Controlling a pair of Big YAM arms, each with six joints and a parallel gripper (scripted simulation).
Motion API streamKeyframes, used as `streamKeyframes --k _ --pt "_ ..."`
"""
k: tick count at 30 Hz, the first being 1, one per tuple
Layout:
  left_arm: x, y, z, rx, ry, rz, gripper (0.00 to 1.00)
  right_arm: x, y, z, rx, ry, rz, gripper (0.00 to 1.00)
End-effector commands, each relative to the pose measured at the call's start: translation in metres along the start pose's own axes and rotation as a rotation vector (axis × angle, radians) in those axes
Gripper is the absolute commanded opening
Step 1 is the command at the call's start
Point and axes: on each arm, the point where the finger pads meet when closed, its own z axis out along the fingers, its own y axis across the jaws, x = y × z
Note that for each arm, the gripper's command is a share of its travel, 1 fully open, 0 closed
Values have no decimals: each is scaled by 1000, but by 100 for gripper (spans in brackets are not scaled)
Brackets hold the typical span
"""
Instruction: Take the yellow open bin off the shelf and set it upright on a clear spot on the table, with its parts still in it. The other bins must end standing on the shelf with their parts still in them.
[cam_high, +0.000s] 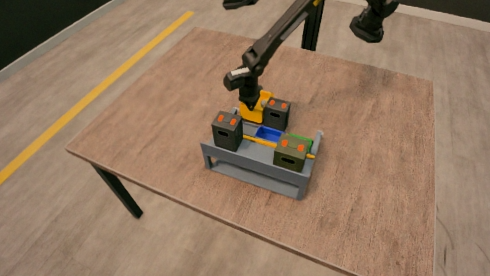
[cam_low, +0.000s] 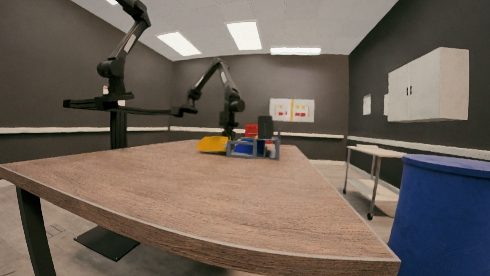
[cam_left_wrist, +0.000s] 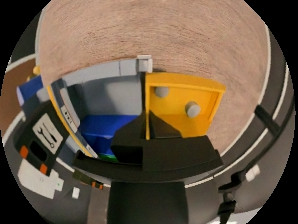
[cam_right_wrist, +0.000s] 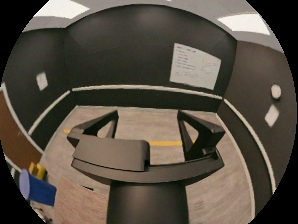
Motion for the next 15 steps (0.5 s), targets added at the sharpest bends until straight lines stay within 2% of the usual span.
streamKeyframes --k 1,15 --pt "-21 18 -40 -59 -51 -4 0 -14 -3 -7 7 -42 11 100" --pt "-21 19 -40 -59 -51 -3 0 -14 -3 -7 7 -42 11 100"
